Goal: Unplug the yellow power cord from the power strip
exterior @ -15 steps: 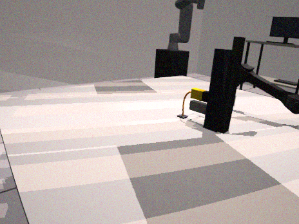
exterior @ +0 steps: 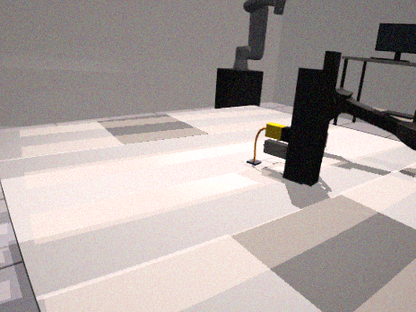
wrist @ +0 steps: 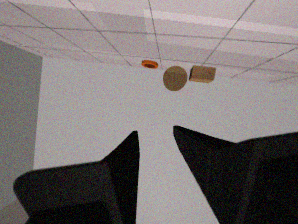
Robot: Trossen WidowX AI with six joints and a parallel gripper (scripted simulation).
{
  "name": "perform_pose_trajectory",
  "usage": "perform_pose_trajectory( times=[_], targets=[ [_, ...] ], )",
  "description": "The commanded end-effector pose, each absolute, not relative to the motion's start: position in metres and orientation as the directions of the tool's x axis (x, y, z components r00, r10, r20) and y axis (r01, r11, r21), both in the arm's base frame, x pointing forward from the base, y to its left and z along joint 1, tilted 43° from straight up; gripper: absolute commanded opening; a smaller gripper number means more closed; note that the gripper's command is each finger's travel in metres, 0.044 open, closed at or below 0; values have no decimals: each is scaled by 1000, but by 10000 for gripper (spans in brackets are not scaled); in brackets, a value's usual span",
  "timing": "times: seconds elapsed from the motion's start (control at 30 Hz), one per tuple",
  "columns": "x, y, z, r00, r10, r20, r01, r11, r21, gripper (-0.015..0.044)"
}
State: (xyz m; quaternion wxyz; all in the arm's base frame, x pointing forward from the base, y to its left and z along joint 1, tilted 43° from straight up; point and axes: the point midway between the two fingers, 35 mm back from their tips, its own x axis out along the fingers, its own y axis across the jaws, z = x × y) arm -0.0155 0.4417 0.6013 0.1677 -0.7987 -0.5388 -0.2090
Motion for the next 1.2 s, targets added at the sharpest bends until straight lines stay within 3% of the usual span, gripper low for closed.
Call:
perform_pose_trajectory(
  times=[0.0, 0.47, 0.6, 0.8, 1.17],
  targets=[
    [-17, 383, 648, 313, 702, 640, 945, -296, -138, 160],
    [14, 174, 738, 382, 294, 876, 906, 69, -418, 160],
    [21, 146, 742, 393, 242, 887, 910, 37, -414, 160],
    [53, 53, 745, 476, 50, 878, 845, 248, -473, 160],
    [86, -30, 724, 537, -125, 834, 789, 422, -445, 160]
  ],
)
